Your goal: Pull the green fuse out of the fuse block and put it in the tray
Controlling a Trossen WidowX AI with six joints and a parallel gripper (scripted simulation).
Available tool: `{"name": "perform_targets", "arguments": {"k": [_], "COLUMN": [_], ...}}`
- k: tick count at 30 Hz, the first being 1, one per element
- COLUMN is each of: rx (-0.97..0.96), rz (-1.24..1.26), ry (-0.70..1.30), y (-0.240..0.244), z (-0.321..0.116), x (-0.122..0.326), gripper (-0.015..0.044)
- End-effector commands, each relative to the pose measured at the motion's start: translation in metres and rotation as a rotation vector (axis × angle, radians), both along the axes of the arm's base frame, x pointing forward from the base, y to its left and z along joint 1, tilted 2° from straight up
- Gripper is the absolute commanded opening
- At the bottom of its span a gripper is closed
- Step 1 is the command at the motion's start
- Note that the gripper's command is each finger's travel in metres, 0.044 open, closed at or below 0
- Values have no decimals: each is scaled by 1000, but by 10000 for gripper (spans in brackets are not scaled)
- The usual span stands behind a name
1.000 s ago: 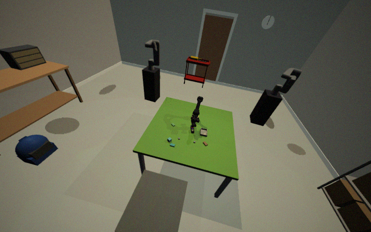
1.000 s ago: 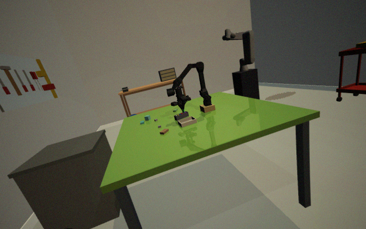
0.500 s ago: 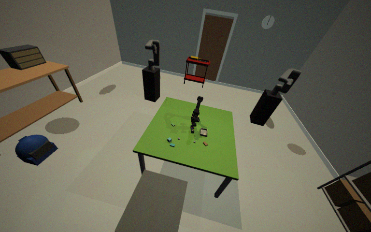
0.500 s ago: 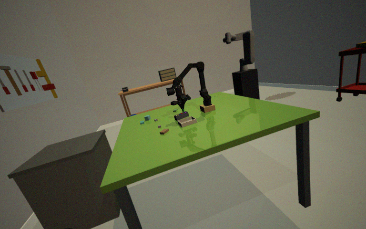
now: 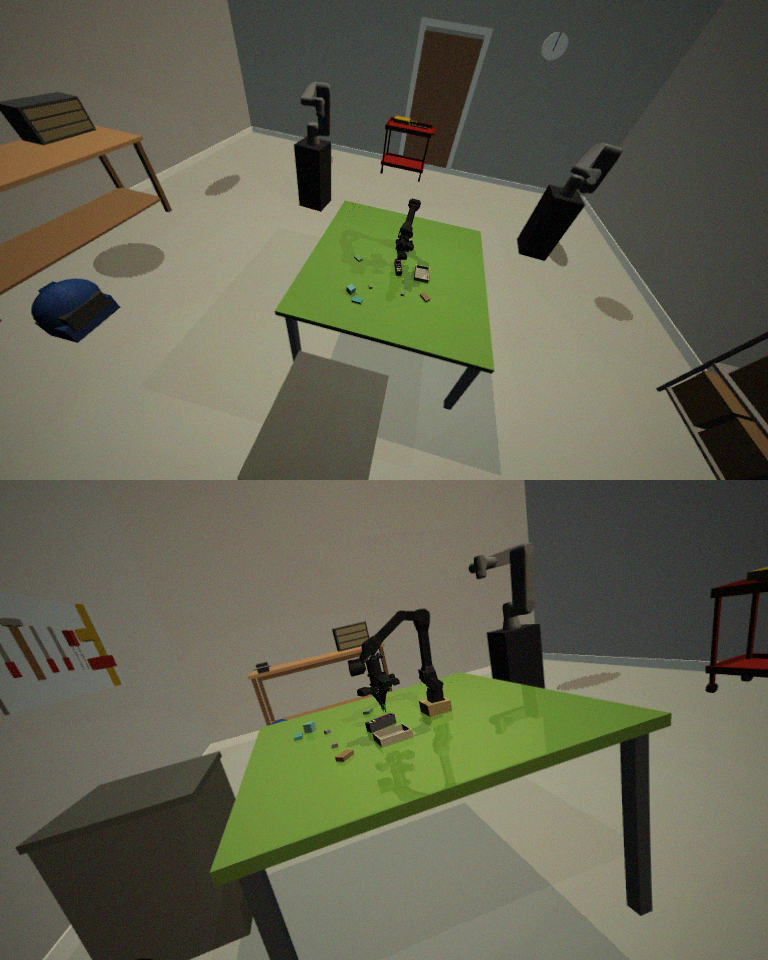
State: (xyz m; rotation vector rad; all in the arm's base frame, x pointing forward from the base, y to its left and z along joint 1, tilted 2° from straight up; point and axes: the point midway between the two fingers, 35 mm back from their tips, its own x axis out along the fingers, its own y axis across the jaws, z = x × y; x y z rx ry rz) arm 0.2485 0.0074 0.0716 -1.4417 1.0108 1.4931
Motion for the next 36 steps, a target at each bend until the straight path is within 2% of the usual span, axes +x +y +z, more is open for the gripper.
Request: {"name": "perform_targets", "arguments": {"k": [1, 5, 21, 36], "rx": [4, 4, 12, 21], "rz": [2, 2, 2, 2], "ry": [-10, -11, -14, -12], "y": [0, 7, 88, 174], "z": [5, 6, 11, 13], "x": [1, 4, 23, 16], "gripper": [0, 0, 0, 0]}}
